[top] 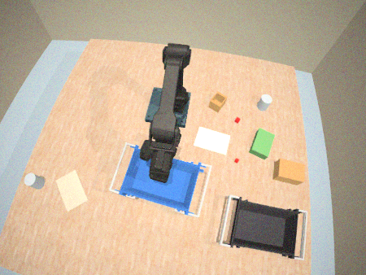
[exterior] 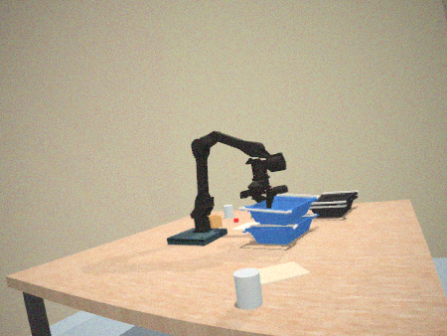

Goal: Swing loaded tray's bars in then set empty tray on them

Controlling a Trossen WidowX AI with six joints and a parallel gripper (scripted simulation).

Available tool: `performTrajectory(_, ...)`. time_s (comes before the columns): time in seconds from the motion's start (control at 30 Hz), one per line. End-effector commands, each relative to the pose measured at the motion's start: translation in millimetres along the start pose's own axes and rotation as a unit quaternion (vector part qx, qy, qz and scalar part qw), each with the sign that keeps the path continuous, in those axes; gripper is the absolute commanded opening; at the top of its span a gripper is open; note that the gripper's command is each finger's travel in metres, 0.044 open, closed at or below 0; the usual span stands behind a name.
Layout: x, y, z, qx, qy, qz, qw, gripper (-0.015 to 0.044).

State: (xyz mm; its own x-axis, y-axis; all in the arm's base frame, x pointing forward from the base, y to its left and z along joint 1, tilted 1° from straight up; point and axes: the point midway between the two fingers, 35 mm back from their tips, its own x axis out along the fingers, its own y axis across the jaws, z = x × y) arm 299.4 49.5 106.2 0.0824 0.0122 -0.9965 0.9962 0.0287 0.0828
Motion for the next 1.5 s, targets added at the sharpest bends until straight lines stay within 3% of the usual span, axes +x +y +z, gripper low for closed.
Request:
performTrajectory(0.0,8.9,-7.1,-0.1,0.001,0.001,-0.021,1.0,0.0)
performTrajectory(0.57,8.9,-7.1,-0.1,0.001,0.001,-0.021,1.0,0.0)
performTrajectory(1.47,8.9,-7.1,-0.1,0.001,0.001,-0.021,1.0,0.0396)
